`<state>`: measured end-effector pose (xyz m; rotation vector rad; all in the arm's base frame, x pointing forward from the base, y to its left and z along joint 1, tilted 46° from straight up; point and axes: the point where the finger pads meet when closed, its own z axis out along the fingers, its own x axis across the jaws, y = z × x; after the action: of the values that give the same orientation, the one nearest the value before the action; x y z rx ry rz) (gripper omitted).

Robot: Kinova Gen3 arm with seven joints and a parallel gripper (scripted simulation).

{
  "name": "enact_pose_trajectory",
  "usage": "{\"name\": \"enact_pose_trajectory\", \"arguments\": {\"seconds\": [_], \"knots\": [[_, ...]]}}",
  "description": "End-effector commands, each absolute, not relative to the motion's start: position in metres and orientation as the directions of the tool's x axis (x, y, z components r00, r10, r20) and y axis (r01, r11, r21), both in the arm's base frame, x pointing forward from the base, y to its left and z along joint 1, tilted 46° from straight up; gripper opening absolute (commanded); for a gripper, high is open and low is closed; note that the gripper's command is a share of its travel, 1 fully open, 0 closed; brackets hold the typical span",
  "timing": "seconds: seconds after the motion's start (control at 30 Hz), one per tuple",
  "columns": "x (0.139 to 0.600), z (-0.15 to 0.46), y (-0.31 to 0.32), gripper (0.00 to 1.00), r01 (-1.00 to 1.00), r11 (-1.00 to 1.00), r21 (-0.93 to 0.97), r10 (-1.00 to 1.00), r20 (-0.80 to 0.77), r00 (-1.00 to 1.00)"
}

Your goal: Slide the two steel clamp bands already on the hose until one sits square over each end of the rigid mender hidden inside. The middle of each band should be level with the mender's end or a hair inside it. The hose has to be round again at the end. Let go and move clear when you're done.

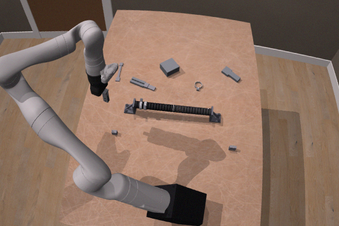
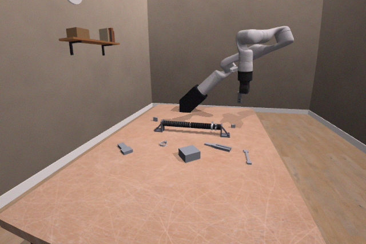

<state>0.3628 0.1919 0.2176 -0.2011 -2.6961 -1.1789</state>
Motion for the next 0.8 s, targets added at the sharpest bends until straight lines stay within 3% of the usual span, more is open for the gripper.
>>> {"name": "enact_pose_trajectory", "arguments": {"seconds": [0.0, 0.77], "knots": [[0.371, 0.207, 0.186, 0.00, 0.188, 0.676, 0.713, 0.045, 0.214, -0.976], [0.409, 0.155, 0.157, 0.00, 0.066, 0.680, 0.730, -0.009, 0.098, -0.995]]}}
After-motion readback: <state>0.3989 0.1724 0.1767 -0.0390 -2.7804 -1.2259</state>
